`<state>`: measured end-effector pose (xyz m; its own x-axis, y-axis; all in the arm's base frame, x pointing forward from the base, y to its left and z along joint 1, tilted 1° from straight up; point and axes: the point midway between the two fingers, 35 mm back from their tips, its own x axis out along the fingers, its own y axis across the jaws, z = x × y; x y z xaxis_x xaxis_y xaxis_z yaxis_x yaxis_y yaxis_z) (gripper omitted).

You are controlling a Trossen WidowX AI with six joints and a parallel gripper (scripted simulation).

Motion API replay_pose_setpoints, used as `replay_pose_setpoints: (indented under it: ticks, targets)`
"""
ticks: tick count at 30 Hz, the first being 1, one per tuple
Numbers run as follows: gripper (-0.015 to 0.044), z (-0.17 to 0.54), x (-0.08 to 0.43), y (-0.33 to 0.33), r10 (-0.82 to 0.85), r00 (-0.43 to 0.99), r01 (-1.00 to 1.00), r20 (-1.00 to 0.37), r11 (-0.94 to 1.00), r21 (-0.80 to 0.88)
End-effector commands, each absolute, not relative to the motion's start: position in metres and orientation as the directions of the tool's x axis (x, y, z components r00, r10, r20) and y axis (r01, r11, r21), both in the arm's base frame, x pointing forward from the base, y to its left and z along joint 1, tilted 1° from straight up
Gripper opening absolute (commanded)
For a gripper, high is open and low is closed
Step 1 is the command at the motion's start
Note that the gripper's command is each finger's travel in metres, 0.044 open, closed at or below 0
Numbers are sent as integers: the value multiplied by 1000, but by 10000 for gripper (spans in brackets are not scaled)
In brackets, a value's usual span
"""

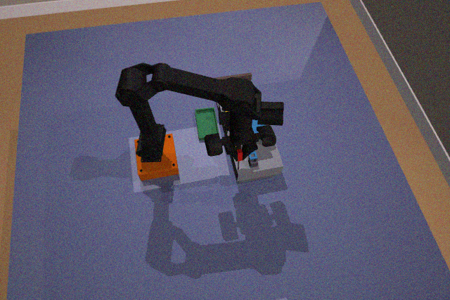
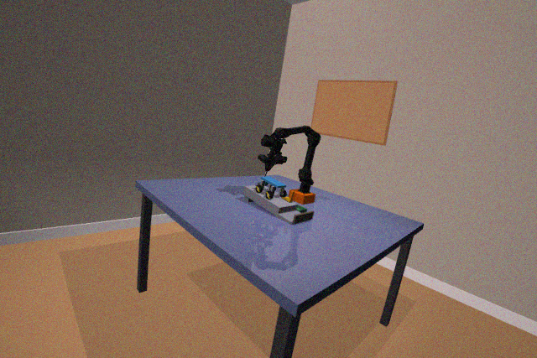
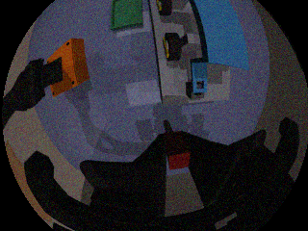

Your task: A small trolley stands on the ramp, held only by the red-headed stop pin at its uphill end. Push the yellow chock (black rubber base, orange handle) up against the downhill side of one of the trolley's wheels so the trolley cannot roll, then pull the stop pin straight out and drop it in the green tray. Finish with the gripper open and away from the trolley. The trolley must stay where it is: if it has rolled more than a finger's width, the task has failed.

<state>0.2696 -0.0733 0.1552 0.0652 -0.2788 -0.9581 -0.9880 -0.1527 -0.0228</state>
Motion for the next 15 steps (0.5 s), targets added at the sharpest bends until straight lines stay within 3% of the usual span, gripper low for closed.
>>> replay_pose_setpoints:
  ticks: [1,15]
  targets:
    - [0,153,258,-75,-277,62,-988,-959,-156,-19]
    - [0,150,241,-62,-275,61,-988,-959,-156,-18]
